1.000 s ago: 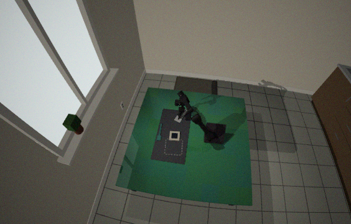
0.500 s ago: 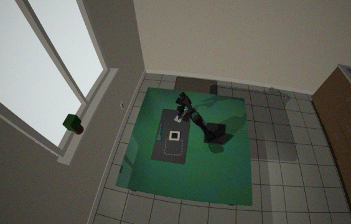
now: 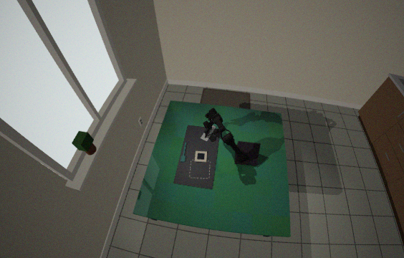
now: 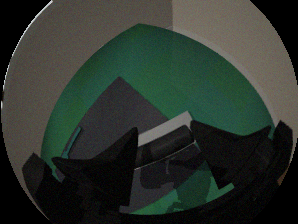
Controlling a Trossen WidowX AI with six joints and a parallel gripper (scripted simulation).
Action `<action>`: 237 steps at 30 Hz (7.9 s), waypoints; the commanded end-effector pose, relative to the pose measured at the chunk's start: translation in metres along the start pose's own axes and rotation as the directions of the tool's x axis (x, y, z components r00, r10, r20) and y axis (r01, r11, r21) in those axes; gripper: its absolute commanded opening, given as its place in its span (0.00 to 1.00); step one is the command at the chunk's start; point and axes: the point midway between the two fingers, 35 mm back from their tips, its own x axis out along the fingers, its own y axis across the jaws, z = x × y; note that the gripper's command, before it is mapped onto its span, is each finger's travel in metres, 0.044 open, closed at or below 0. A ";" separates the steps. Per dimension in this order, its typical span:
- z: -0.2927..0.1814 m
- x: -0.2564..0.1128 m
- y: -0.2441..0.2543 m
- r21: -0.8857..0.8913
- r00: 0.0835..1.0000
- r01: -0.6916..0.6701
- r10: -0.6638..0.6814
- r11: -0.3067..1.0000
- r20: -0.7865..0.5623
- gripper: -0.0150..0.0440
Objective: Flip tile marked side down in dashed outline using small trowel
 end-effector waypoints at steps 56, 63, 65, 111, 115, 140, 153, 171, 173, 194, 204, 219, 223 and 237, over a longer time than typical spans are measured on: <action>-0.066 0.005 0.026 0.926 0.964 -0.239 0.184 0.293 0.191 0.76; -0.063 0.016 0.028 0.926 0.964 -0.239 0.184 0.293 0.191 0.76; -0.063 0.019 0.029 0.926 0.964 -0.239 0.185 0.293 0.191 0.76; -0.059 0.047 0.035 0.926 0.963 -0.241 0.189 0.291 0.192 0.29; -0.049 0.036 0.036 0.925 0.963 -0.241 0.188 0.292 0.191 0.25; -0.072 -0.009 0.146 0.753 0.906 -0.327 0.416 0.571 0.079 0.25; -0.083 0.002 0.150 0.742 0.903 -0.332 0.425 0.582 0.070 0.25; -0.100 0.022 0.149 0.743 0.902 -0.332 0.426 0.581 0.070 0.25; -0.101 0.022 0.150 0.743 0.902 -0.332 0.426 0.581 0.070 0.25; -0.121 0.010 0.175 0.744 0.902 -0.330 0.425 0.580 0.069 0.25; -0.131 0.004 0.185 0.745 0.902 -0.331 0.427 0.579 0.069 0.25; -0.119 -0.015 0.189 0.795 0.880 -0.306 0.474 0.523 0.027 0.25; -0.116 -0.025 0.194 0.795 0.880 -0.306 0.474 0.523 0.027 0.25; -0.120 -0.055 0.218 0.796 0.880 -0.305 0.473 0.523 0.026 0.25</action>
